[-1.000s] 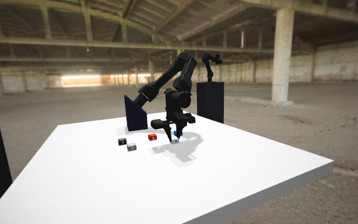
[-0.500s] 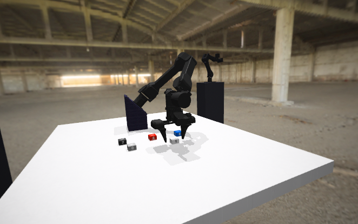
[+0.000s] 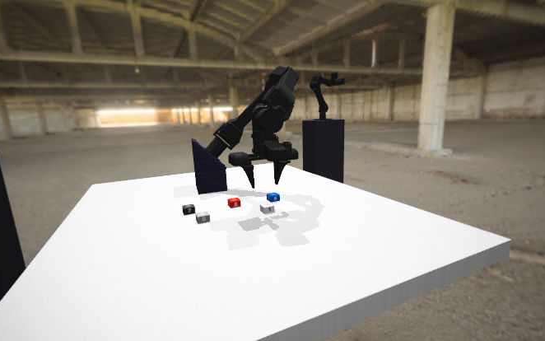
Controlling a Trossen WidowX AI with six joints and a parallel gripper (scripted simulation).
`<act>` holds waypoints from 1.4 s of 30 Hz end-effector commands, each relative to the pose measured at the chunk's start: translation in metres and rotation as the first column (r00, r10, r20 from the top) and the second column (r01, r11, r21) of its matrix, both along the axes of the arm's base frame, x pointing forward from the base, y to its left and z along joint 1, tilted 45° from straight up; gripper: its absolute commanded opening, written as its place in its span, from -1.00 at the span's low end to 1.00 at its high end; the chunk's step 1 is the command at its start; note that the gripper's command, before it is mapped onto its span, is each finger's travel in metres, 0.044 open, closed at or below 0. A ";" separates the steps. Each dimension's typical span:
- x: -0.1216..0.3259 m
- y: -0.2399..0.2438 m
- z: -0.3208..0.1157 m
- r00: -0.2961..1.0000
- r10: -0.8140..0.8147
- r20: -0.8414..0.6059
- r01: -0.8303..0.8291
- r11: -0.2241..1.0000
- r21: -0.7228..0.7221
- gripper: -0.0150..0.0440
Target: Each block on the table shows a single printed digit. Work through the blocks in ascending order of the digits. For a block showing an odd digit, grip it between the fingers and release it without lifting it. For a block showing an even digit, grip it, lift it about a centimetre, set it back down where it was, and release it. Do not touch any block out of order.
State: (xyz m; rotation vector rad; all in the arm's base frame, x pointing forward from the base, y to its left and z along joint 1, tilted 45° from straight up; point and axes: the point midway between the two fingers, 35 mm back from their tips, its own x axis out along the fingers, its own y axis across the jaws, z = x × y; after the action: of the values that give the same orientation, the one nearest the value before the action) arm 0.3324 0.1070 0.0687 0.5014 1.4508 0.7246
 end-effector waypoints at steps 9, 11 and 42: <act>0.001 -0.034 0.037 1.000 -0.004 0.018 0.003 1.000 0.001 -0.08; 0.001 -0.034 0.037 1.000 -0.004 0.018 0.003 1.000 0.001 -0.08; -0.089 -0.035 -0.078 1.000 -0.004 0.012 0.004 1.000 0.001 0.86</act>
State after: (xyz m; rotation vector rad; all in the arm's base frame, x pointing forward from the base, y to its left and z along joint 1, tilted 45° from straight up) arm 0.2473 0.0588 0.0021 0.4861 1.4376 0.7212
